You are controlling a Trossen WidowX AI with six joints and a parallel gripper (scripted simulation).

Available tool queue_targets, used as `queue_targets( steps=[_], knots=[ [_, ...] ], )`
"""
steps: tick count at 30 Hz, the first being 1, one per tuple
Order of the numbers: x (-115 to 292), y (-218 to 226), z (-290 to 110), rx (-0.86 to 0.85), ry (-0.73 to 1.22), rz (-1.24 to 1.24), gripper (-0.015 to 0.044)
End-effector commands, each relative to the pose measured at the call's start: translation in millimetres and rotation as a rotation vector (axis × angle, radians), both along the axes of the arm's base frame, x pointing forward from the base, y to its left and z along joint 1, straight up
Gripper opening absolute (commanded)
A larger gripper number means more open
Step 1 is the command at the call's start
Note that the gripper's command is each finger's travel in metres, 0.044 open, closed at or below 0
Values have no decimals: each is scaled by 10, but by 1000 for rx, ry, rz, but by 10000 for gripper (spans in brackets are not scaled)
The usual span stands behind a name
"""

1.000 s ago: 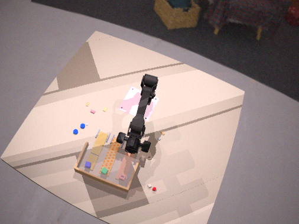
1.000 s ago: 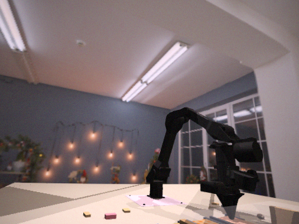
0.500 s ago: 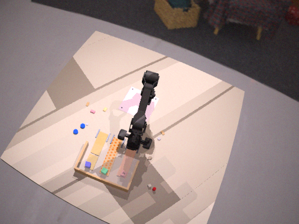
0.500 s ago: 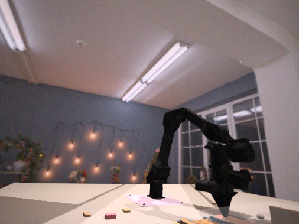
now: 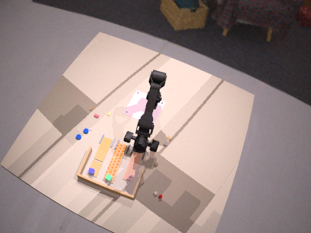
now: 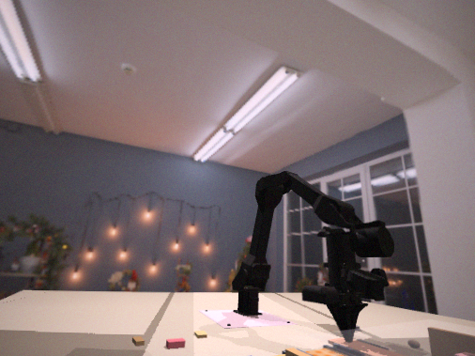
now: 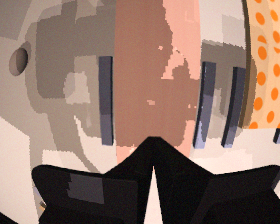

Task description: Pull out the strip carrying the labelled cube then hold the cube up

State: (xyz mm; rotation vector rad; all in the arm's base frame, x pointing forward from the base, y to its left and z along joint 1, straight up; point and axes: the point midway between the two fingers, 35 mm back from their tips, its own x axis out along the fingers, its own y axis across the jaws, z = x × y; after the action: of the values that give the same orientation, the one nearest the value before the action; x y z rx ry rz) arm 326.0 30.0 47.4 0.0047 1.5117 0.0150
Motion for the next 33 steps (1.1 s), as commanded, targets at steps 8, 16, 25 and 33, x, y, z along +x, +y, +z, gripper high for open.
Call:
queue_targets(
  steps=[8, 16, 25, 33],
  knots=[
    [-244, -4, -68, -2, 26, -5, 0],
    [-360, -3, -73, -2, 27, -5, 0],
    [-489, -2, -79, -2, 28, -5, 0],
    [-601, -1, -84, -2, 29, -5, 0]
  ],
)
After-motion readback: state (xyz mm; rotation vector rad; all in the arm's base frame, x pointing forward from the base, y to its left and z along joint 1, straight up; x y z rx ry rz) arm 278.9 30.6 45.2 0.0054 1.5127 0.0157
